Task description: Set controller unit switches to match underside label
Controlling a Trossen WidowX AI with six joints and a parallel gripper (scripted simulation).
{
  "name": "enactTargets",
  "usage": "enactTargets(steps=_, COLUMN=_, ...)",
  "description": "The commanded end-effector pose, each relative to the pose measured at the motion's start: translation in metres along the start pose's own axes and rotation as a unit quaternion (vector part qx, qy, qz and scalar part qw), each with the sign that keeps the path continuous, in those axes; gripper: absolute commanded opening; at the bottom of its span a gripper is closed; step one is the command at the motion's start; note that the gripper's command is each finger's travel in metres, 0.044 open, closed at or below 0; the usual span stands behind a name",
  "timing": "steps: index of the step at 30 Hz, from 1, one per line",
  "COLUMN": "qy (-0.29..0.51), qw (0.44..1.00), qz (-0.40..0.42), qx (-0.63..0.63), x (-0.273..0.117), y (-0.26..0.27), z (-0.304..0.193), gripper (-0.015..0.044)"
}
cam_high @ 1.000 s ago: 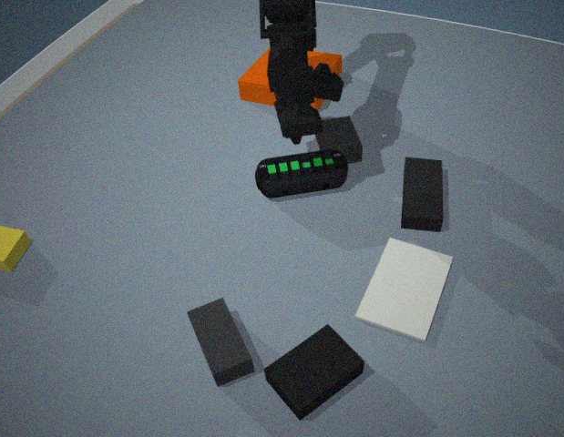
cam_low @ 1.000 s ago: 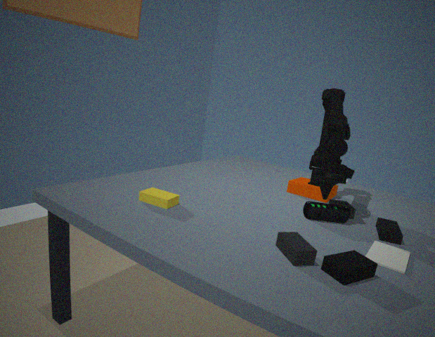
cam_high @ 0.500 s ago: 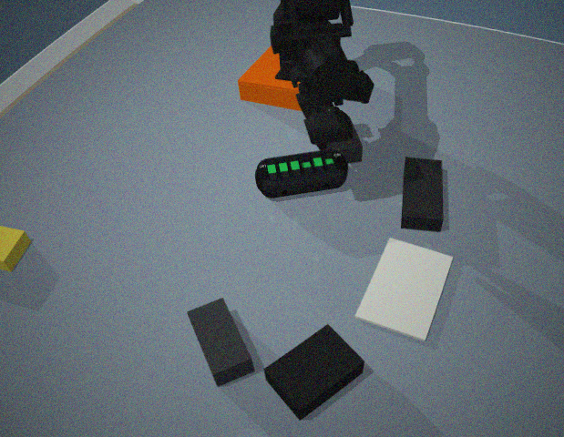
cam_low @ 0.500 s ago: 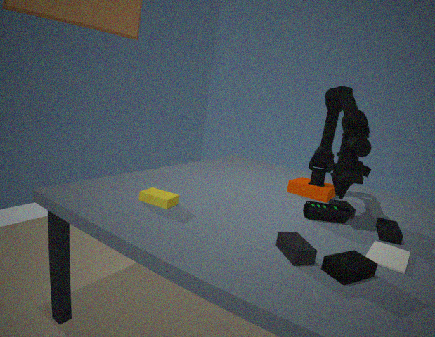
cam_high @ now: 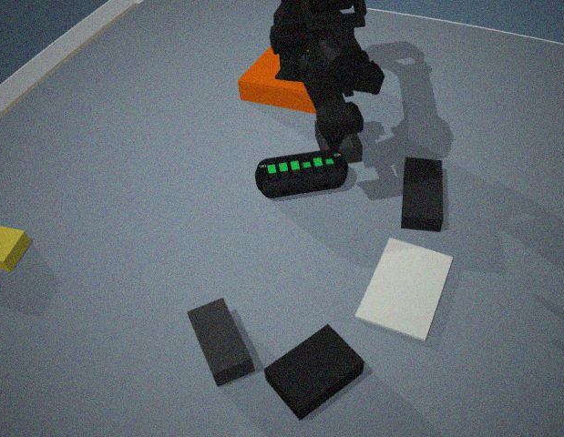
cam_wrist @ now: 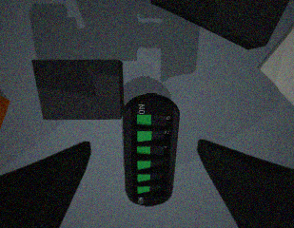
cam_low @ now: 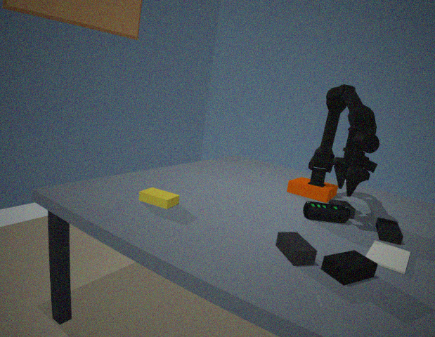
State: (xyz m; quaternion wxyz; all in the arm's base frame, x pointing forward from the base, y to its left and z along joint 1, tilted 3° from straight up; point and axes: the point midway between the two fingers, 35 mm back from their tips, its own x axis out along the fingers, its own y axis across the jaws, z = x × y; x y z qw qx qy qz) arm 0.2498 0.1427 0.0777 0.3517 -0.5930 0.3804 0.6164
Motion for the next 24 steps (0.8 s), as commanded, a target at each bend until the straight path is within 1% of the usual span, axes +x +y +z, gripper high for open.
enactTargets(steps=1, qy=0.0, qw=1.0, qz=-0.015, qx=-0.001, x=-0.048, y=-0.004, z=0.0, gripper=0.0282)
enactTargets(steps=2, qy=0.0, qw=1.0, qz=-0.015, qx=0.0, x=-0.059, y=-0.003, z=0.0, gripper=0.0256)
enactTargets(steps=4, qy=0.0, qw=1.0, qz=-0.015, qx=0.0, x=-0.068, y=-0.001, z=0.0, gripper=0.0204)
enactTargets(steps=12, qy=0.0, qw=1.0, qz=-0.015, qx=0.0, x=-0.068, y=-0.001, z=0.0, gripper=0.0)
enactTargets(steps=24, qy=0.0, qw=1.0, qz=-0.015, qx=0.0, x=-0.068, y=-0.001, z=0.0, gripper=0.0)
